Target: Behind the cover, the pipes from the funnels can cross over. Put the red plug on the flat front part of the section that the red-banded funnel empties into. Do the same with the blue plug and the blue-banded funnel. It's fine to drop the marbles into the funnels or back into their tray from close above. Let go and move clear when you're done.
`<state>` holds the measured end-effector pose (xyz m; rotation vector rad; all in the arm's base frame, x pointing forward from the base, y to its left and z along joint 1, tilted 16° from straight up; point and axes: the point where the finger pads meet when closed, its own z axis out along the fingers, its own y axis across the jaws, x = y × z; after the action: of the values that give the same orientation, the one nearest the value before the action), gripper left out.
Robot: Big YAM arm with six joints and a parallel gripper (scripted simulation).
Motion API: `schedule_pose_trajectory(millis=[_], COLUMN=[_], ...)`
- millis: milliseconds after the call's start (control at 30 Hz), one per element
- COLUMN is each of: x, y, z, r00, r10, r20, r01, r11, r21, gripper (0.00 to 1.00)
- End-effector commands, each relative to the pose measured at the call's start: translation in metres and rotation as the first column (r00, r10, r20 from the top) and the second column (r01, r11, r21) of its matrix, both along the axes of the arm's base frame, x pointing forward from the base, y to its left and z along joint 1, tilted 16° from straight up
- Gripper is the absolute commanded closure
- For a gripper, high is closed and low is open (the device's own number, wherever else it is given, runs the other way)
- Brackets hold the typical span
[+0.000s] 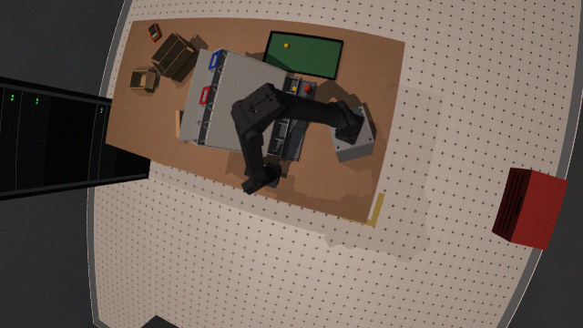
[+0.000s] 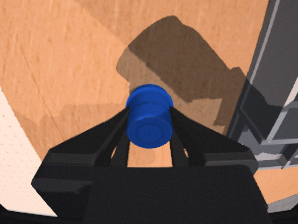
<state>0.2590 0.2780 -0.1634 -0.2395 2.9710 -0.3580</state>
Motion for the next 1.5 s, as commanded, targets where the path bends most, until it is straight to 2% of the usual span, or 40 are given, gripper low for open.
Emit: schedule_pose_trajectory(millis=[0,1467], x=[0.0113,0.0113], y=[0.0103,0.0104], z=[0.0063,0.0064], r00=[1.000,1.000], r10=[0.003,0.003], r20=[0.024,0.024], r01=[-0.003,-0.003], r11=[0.999,0.999], r21=[0.032,0.032], gripper=[1.00,1.00])
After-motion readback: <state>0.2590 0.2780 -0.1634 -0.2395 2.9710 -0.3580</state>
